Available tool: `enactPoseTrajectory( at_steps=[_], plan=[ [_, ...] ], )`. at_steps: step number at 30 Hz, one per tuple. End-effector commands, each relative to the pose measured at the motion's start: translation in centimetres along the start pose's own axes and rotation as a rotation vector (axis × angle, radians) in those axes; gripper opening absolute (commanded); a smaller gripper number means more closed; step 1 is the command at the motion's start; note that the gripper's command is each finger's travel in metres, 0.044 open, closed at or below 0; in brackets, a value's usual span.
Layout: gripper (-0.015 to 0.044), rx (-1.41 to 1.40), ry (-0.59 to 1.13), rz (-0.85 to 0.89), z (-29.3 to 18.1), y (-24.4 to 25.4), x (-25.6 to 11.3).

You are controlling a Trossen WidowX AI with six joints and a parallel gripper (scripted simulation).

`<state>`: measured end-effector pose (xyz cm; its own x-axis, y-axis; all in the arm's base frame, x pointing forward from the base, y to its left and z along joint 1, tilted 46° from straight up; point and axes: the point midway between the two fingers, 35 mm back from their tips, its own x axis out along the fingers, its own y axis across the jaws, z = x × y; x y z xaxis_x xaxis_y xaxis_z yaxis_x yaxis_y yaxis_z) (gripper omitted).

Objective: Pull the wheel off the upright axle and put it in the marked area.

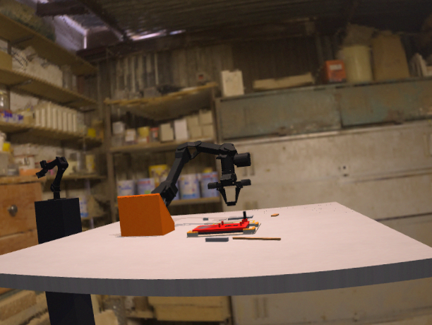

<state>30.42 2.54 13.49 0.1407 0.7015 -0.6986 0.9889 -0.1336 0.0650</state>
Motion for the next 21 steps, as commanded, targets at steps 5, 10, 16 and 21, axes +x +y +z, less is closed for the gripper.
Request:
enactPoseTrajectory(
  at_steps=[5, 10, 16, 21],
  plan=[
    [0.0, 0.008, 0.001, 0.0, 0.1, 0.2, 3.4],
    [0.0, 0.007, 0.003, 0.0, 0.0, 0.1, 6.1],
    [0.0, 0.007, 0.009, 0.001, -0.2, -0.1, 8.4],
    [0.0026, -0.002, 0.005, -0.003, -0.2, -0.1, 8.1]
  ],
)
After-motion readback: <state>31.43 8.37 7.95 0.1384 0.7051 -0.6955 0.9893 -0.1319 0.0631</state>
